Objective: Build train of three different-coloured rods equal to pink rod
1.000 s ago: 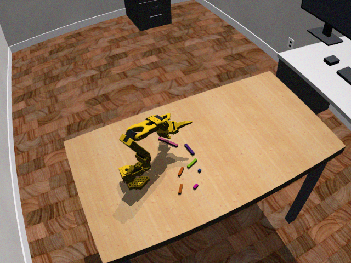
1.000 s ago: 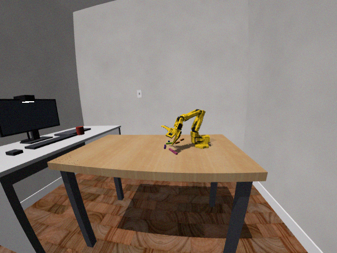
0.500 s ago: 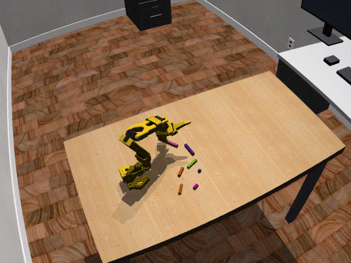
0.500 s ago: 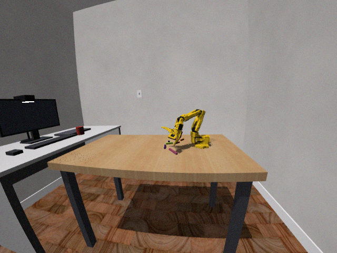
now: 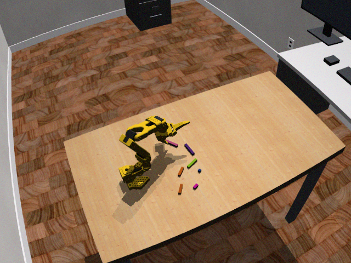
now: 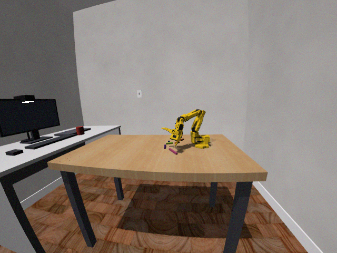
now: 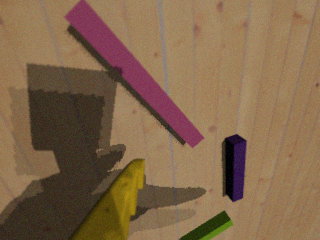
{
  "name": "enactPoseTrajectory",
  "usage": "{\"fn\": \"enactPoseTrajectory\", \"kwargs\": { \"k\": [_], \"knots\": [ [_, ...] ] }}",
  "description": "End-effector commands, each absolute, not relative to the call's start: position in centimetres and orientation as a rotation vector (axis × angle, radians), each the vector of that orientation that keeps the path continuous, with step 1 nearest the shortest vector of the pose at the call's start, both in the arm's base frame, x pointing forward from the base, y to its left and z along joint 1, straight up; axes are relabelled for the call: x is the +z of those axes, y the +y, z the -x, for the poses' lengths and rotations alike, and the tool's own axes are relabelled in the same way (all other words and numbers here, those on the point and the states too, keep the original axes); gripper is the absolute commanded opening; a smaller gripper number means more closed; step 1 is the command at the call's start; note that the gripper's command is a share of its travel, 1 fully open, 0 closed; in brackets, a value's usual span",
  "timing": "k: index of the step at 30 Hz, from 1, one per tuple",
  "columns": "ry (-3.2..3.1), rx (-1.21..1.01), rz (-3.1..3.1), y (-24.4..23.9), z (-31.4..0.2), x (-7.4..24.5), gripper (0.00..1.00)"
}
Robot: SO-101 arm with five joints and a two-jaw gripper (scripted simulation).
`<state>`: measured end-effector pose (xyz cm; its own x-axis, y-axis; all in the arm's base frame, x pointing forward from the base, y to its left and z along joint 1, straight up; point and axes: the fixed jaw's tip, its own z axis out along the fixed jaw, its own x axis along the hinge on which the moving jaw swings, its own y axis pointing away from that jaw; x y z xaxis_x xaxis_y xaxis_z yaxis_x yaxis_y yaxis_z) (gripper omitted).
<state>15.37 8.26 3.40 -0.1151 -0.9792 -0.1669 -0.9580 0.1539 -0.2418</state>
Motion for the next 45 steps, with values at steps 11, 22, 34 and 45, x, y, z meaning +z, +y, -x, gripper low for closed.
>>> {"fn": "enactPoseTrajectory", "kwargs": {
  "k": [11,22,34,45],
  "knots": [
    [2.074,-0.124,1.942,8.2,-15.4,4.1,1.0],
    [1.99,-0.148,2.001,8.3,-15.6,4.9,1.0],
    [1.982,-0.135,2.08,7.9,-14.9,4.4,1.0],
    [1.979,-0.118,2.151,7.5,-14.1,3.8,1.0]
  ]
}}
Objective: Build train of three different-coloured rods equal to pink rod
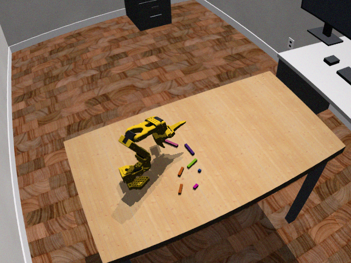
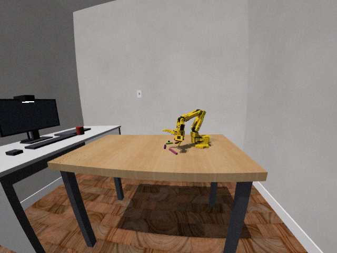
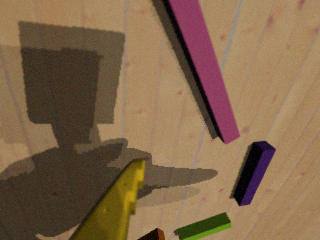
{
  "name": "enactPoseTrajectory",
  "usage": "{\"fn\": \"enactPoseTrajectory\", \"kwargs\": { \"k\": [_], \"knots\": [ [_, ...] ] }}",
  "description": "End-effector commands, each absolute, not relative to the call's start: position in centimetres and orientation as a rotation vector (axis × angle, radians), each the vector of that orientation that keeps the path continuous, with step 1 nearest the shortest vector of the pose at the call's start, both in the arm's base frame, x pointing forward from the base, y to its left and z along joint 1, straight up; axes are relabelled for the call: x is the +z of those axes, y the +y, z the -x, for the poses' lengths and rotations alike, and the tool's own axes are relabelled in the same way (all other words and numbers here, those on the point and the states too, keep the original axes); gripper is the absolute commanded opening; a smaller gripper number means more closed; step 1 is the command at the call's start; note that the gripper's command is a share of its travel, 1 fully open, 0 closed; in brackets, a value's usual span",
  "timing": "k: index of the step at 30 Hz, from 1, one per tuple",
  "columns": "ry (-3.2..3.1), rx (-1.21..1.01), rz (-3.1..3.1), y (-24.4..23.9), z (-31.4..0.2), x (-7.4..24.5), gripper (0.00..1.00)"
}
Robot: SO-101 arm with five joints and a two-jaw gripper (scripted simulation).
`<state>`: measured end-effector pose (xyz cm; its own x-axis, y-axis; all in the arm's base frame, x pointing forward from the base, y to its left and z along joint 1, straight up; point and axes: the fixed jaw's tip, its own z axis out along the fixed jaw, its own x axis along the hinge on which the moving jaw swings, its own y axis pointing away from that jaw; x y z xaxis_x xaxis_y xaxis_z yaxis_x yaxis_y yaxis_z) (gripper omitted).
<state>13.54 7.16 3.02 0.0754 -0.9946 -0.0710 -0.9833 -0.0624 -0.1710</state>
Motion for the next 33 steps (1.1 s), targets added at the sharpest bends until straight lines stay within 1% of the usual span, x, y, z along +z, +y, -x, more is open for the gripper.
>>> {"fn": "enactPoseTrajectory", "kwargs": {
  "k": [1,13,14,30,31,33],
  "knots": [
    [1.972,-0.12,2.154,7.5,-14.2,3.9,1.0],
    [1.902,-0.143,2.183,7.6,-14.5,4.6,1.0],
    [1.954,-0.105,2.226,7.1,-13.5,3.5,1.0],
    [1.861,-0.138,2.253,7.3,-14.1,4.6,1.0],
    [1.911,-0.098,2.296,6.9,-13.1,3.5,1.0],
    [1.899,-0.103,2.299,6.9,-13.2,3.6,1.0]
  ]
}}
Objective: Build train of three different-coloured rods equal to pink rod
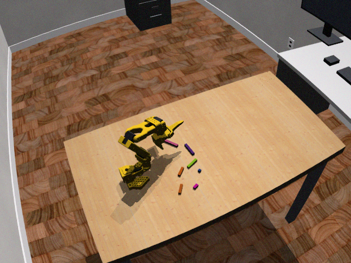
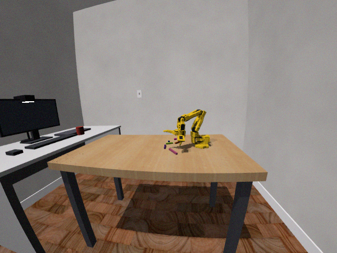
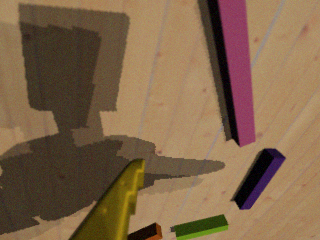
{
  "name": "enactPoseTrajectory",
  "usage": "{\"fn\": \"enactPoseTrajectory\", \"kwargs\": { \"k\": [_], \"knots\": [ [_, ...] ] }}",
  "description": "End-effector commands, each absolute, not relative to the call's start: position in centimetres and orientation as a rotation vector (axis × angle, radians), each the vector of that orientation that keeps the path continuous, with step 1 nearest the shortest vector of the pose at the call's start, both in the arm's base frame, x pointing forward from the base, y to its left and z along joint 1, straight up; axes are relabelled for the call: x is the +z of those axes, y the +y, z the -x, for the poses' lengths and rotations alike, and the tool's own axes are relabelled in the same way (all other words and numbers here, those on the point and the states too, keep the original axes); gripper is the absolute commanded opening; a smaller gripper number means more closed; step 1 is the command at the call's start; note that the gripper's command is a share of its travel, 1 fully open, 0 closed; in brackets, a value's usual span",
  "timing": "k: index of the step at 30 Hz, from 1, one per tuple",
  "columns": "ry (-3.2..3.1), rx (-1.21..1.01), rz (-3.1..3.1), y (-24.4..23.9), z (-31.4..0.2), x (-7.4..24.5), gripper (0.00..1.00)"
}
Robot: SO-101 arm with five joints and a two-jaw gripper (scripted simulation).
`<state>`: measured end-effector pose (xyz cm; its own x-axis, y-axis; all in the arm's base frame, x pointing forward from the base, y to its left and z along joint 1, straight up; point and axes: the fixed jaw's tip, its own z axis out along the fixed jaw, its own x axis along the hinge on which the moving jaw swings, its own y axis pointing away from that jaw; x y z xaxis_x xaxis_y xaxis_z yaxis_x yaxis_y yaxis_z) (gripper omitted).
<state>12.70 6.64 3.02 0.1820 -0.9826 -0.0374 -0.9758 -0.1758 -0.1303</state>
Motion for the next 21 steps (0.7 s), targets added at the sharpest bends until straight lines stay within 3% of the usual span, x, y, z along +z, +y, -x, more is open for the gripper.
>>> {"fn": "enactPoseTrajectory", "kwargs": {
  "k": [1,21],
  "knots": [
    [1.892,-0.105,2.3,6.9,-13.2,3.7,1.0],
    [1.836,-0.106,2.359,6.8,-13.0,3.9,1.0]
  ]
}}
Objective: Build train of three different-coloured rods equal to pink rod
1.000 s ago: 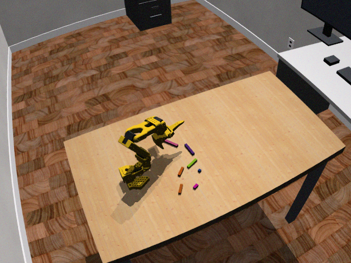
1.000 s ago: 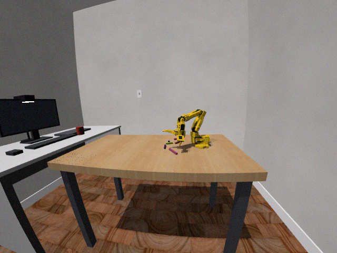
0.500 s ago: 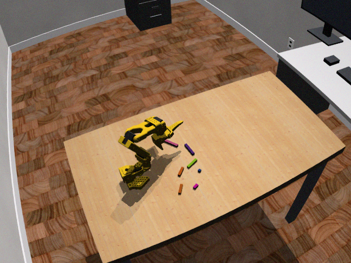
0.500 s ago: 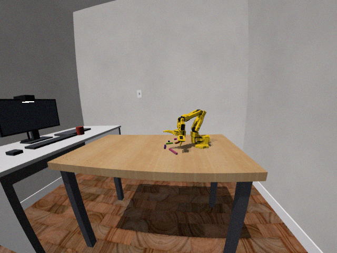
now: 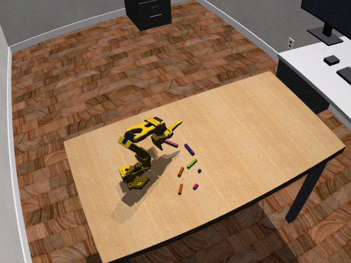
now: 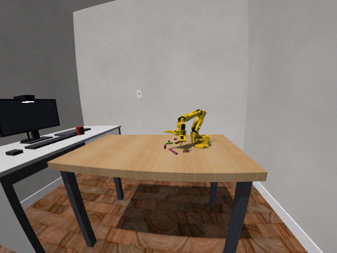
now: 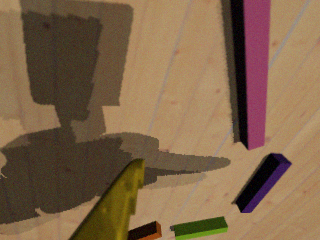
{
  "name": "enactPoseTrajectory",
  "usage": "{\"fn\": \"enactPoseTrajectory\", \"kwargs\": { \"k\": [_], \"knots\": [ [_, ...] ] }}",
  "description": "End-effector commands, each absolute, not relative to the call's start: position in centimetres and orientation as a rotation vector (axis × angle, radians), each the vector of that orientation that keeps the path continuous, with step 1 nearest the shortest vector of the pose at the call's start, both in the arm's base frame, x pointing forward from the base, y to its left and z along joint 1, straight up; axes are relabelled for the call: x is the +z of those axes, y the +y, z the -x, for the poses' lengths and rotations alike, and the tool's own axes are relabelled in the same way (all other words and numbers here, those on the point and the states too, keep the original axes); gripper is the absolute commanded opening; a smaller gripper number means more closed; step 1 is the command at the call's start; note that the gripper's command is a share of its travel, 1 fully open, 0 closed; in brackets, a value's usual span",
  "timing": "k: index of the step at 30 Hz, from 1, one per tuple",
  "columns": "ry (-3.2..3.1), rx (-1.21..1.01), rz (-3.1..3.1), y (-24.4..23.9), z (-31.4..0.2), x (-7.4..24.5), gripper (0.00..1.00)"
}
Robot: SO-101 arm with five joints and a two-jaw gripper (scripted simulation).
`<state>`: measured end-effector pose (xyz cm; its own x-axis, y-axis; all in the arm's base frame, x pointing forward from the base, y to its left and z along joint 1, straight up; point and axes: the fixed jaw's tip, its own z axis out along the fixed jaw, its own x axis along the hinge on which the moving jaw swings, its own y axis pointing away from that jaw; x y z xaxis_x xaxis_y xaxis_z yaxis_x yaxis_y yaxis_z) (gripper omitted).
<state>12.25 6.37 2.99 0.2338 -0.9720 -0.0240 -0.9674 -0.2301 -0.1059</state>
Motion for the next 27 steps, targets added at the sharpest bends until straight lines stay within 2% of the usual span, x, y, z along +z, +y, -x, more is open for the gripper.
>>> {"fn": "enactPoseTrajectory", "kwargs": {
  "k": [1,10,11,27],
  "knots": [
    [1.83,-0.109,2.359,6.8,-13.1,4.0,1.0],
    [1.789,-0.127,2.362,6.9,-13.4,4.5,1.0],
    [1.835,-0.084,2.405,6.5,-12.4,3.5,1.0],
    [1.758,-0.122,2.404,6.8,-13.2,4.5,1.0]
  ]
}}
